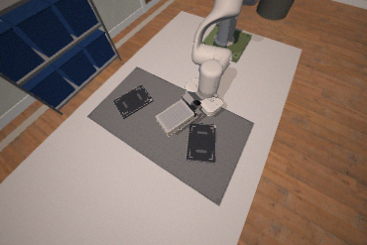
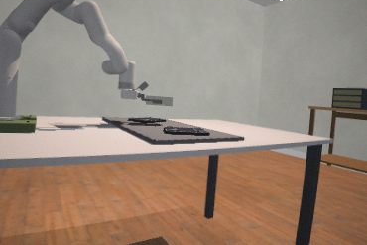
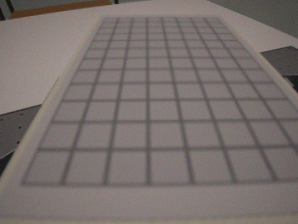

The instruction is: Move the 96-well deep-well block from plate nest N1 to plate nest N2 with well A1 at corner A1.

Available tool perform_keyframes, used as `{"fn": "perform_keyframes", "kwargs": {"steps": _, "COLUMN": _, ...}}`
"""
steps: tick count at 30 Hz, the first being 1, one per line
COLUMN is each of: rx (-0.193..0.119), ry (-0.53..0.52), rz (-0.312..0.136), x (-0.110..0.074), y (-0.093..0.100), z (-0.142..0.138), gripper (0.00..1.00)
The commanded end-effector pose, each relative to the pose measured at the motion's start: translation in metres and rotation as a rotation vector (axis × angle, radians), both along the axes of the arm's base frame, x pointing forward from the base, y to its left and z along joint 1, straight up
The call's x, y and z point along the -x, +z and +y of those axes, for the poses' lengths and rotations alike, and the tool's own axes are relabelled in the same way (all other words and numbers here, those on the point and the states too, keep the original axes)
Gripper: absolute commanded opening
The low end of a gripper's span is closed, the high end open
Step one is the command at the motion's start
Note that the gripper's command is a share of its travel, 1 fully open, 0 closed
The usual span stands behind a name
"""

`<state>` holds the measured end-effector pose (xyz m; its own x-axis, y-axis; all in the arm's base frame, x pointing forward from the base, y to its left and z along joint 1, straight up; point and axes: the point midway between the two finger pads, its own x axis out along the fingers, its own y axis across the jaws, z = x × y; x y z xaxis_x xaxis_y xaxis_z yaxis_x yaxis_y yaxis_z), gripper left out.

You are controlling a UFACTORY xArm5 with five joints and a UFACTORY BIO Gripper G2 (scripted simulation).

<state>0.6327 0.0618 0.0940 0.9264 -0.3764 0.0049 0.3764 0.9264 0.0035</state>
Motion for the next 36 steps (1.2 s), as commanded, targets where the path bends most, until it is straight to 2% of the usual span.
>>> {"fn": "perform_keyframes", "kwargs": {"steps": 1, "rx": 0.004, "ry": 0.0, "rz": -0.006, "x": -0.001, "y": 0.002, "z": -0.015, "gripper": 0.0}}
{"fn": "perform_keyframes", "kwargs": {"steps": 36, "rx": 0.004, "ry": 0.0, "rz": -0.006, "x": 0.001, "y": 0.003, "z": -0.119, "gripper": 0.0}}
